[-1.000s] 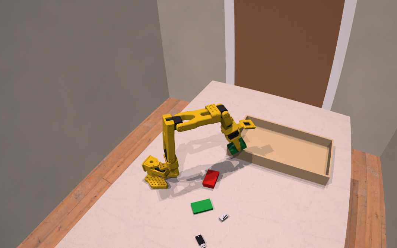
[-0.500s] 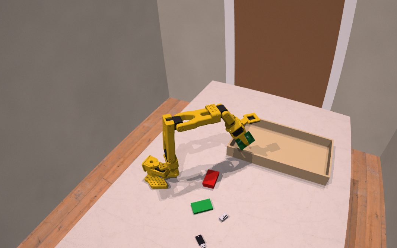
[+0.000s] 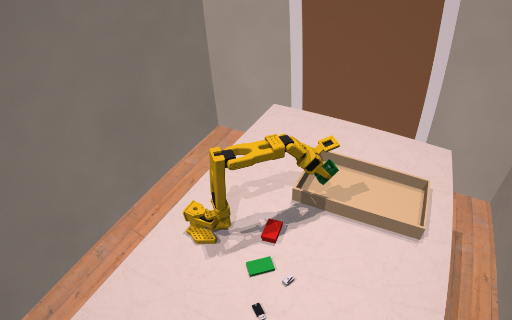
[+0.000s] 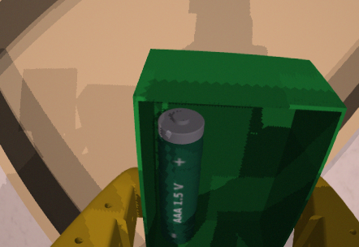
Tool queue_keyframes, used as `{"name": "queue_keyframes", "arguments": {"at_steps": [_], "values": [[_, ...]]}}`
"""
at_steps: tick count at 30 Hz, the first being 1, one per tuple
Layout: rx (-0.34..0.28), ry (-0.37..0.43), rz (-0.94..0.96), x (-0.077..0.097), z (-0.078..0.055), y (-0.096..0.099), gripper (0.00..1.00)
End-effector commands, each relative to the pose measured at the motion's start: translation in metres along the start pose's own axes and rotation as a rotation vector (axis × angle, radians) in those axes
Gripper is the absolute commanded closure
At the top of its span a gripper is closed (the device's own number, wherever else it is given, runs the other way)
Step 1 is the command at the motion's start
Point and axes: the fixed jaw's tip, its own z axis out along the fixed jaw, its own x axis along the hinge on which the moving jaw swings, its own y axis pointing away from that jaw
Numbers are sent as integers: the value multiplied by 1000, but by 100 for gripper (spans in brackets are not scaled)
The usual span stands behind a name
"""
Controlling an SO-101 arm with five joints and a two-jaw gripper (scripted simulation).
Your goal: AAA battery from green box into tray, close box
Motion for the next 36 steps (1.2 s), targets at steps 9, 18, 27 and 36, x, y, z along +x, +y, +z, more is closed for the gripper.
{"name": "queue_keyframes", "arguments": {"at_steps": [9,18,27,36], "values": [[-23,-225,2,-40,-11,6,80],[-32,-357,2,-60,-17,7,80],[-39,-444,3,-73,-22,8,80],[-45,-532,3,-85,-29,9,80]]}}
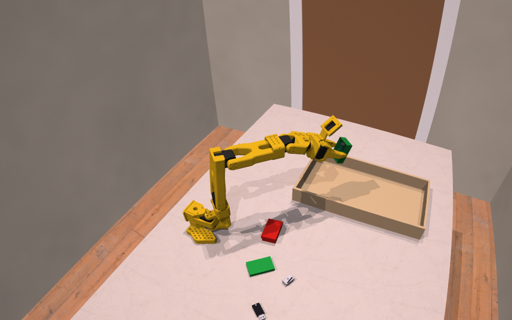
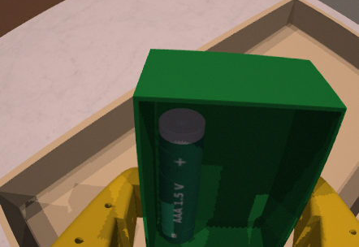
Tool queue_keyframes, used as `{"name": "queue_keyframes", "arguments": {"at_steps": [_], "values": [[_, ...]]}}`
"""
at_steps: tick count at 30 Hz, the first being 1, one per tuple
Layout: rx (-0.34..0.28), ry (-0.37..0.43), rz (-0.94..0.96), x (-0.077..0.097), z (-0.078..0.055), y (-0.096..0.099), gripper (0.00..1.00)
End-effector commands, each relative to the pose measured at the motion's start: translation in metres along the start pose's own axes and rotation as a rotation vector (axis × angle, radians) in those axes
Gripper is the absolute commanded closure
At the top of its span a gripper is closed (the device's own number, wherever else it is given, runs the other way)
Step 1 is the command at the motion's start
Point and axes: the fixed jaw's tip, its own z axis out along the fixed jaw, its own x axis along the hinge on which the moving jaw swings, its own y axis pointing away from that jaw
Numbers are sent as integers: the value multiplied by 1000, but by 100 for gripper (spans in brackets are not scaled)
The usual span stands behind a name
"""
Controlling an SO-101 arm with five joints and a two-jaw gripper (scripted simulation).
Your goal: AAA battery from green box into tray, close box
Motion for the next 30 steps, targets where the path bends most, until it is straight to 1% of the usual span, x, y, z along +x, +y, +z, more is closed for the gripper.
{"name": "queue_keyframes", "arguments": {"at_steps": [1,16,30], "values": [[-15,-96,5,-22,-5,4,80],[-20,-168,5,-33,-7,5,80],[-22,-190,5,-37,-7,5,80]]}}
